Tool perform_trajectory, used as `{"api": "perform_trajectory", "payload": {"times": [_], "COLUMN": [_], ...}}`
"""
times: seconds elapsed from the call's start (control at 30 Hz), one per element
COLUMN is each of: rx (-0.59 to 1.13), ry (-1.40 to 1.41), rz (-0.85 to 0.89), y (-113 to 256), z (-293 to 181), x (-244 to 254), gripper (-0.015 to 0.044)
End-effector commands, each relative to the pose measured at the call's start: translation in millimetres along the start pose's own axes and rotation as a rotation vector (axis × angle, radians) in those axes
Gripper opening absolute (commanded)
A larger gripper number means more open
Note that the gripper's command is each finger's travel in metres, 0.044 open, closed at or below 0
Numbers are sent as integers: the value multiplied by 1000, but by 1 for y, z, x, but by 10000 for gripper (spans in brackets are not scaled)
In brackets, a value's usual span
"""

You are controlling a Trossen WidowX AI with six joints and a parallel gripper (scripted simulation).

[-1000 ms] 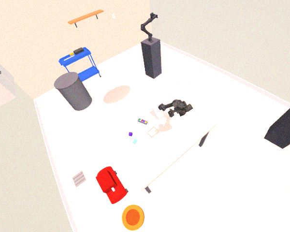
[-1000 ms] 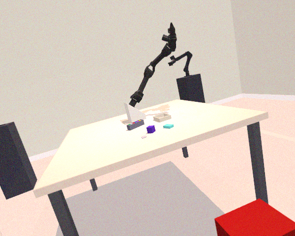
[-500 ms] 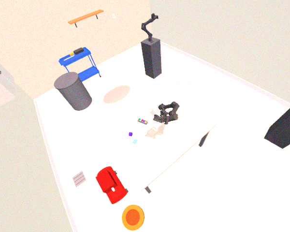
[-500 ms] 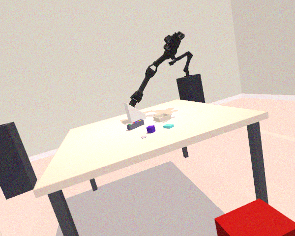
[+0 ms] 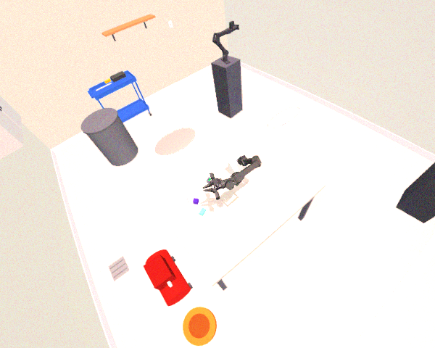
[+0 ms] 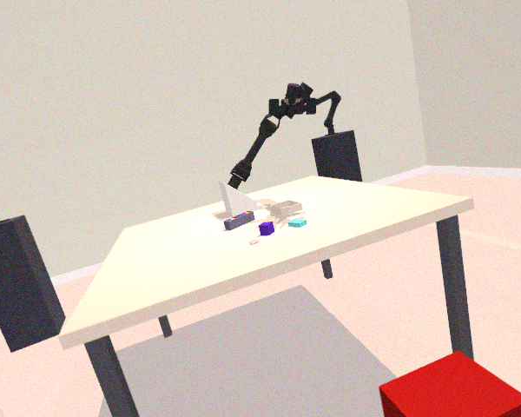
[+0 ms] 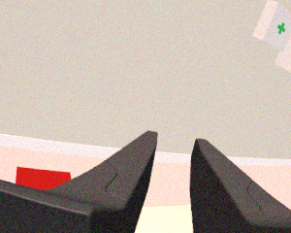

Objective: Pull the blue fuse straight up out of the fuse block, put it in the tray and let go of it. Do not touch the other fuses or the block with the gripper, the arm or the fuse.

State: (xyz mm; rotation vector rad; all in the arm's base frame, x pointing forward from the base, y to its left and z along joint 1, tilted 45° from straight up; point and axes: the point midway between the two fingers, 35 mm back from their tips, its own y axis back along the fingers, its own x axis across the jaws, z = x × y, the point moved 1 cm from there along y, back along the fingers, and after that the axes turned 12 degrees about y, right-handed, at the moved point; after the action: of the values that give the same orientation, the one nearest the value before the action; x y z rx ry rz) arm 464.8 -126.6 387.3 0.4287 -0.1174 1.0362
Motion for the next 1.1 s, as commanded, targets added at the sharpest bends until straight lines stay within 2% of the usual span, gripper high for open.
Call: {"api": "perform_trajectory", "payload": {"times": [0.0,0.2,0.43,0.67,0.9,1.07], "rx": [176,472,783,1065,1174,1172], "ry": [184,394,543,631,527,507], "rz": [12,100,282,609,1030,1070], "y": [-28,-55,-53,-16,49,56], "z": [-53,-147,-249,-348,-422,-427], "x": [-21,-57,-101,-144,-167,-168], "gripper": [74,74,74,74,74,74]}}
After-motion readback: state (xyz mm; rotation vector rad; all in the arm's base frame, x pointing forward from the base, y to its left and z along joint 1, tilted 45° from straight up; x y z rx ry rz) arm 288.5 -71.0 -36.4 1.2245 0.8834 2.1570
